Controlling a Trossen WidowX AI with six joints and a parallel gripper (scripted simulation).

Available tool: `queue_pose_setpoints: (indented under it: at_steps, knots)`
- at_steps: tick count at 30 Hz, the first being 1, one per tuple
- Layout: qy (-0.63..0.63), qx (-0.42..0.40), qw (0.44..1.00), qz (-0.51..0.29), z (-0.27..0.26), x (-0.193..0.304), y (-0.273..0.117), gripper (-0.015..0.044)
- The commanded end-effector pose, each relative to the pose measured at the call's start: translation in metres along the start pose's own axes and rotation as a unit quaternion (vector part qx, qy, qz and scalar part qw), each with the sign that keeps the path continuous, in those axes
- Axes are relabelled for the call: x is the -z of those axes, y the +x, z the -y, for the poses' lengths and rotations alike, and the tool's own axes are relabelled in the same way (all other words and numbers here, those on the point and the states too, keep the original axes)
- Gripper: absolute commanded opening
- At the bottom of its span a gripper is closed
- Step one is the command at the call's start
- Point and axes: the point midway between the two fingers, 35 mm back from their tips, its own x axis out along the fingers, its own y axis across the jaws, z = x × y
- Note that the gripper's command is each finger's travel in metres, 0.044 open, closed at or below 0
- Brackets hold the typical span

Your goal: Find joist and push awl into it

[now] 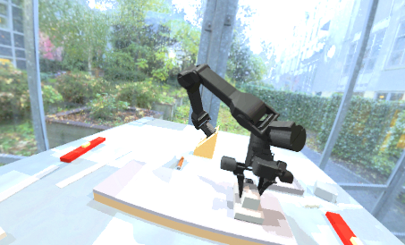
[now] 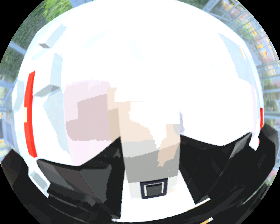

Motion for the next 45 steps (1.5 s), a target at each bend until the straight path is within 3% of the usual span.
queue_pose_setpoints:
  at_steps: [1, 11, 25, 45]
  knots:
    - [0.001, -0.004, 1.0, -0.001, -0.017, 0.0, -0.001, 0.0]
    - [0.002, -0.005, 1.0, -0.001, -0.048, 0.0, -0.001, 0.0]
    - [0.002, -0.005, 1.0, -0.001, -0.045, 0.0, -0.001, 0.0]
    - [0.0, -0.003, 1.0, -0.001, 0.018, 0.0, 0.0, 0.0]
